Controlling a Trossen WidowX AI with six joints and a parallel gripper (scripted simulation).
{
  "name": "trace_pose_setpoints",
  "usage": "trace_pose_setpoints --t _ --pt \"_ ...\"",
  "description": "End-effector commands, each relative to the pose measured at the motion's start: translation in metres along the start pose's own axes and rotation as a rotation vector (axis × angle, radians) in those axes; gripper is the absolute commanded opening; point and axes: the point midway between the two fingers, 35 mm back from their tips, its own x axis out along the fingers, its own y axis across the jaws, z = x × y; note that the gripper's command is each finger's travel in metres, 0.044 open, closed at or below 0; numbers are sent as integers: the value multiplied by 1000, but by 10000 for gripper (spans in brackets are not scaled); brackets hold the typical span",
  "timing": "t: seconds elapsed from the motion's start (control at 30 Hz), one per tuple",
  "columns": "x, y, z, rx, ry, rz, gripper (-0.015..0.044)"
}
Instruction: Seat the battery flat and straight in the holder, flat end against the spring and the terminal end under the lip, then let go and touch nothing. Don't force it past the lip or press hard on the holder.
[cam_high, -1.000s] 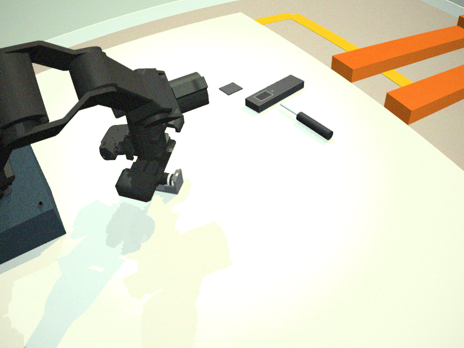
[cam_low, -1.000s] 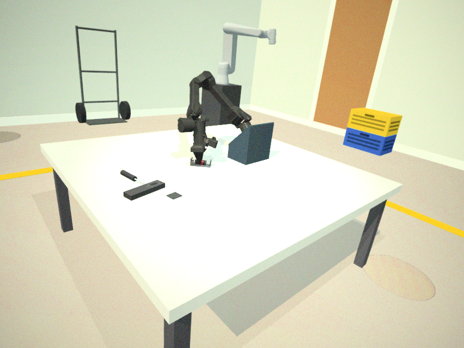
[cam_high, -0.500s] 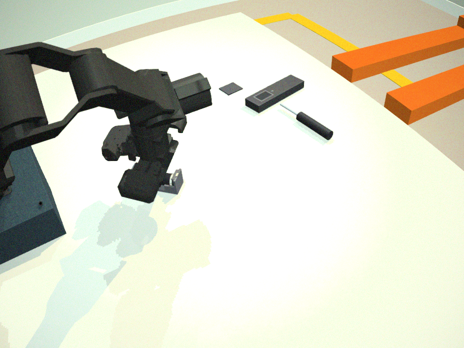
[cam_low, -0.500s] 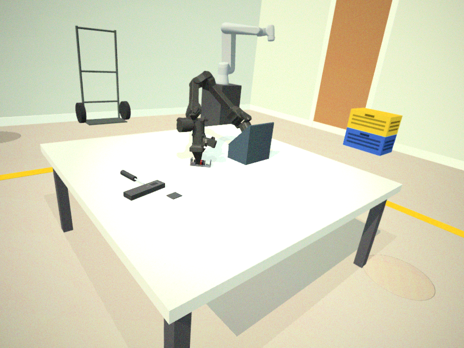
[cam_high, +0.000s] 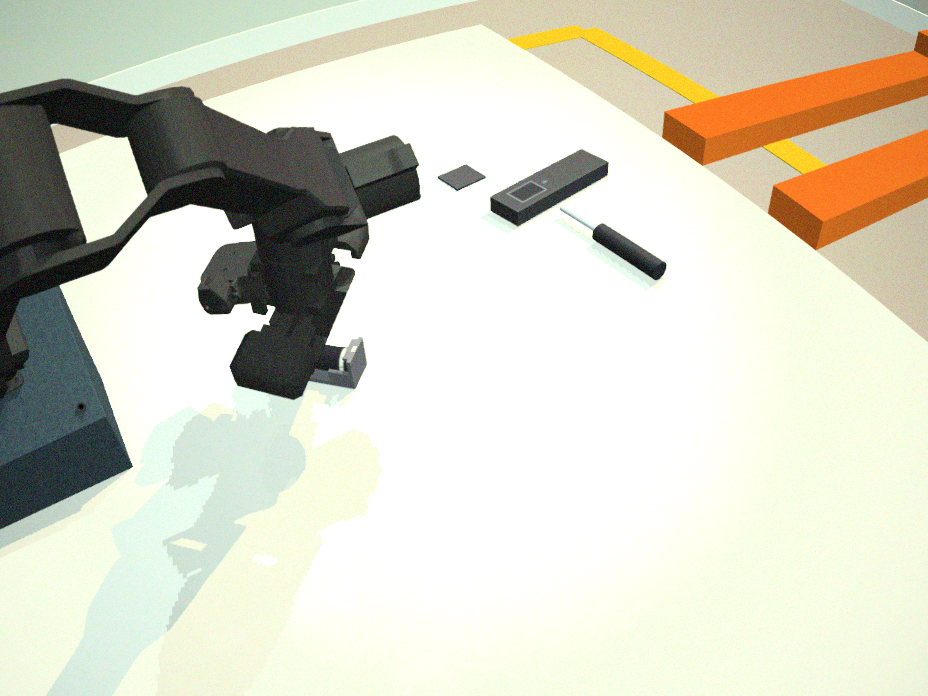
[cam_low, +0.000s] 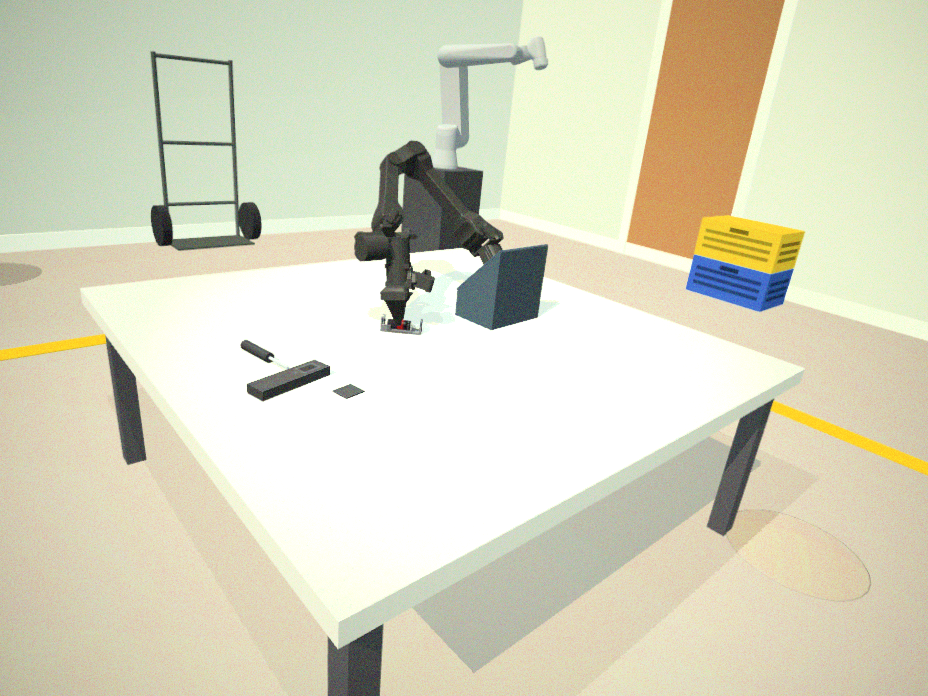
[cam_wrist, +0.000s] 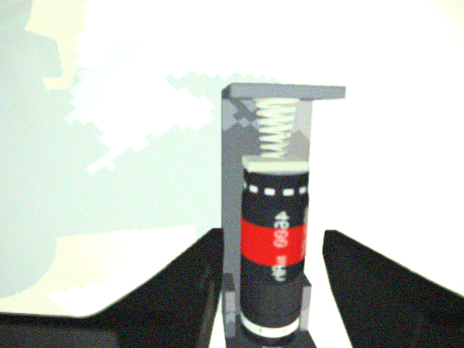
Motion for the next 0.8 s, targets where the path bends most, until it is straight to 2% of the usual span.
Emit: trace_pose_setpoints --t 0.0,0.1,0.17,0.43,0.77 --pt "-6 -2 -3 9 10 -6 178" --pt "-6 -2 -3 9 10 -6 178" --pt "-9 -3 0 2 3 -4 230" --pt "-77 -13 7 9 8 -8 440" --pt "-78 -14 10 9 8 -8 440"
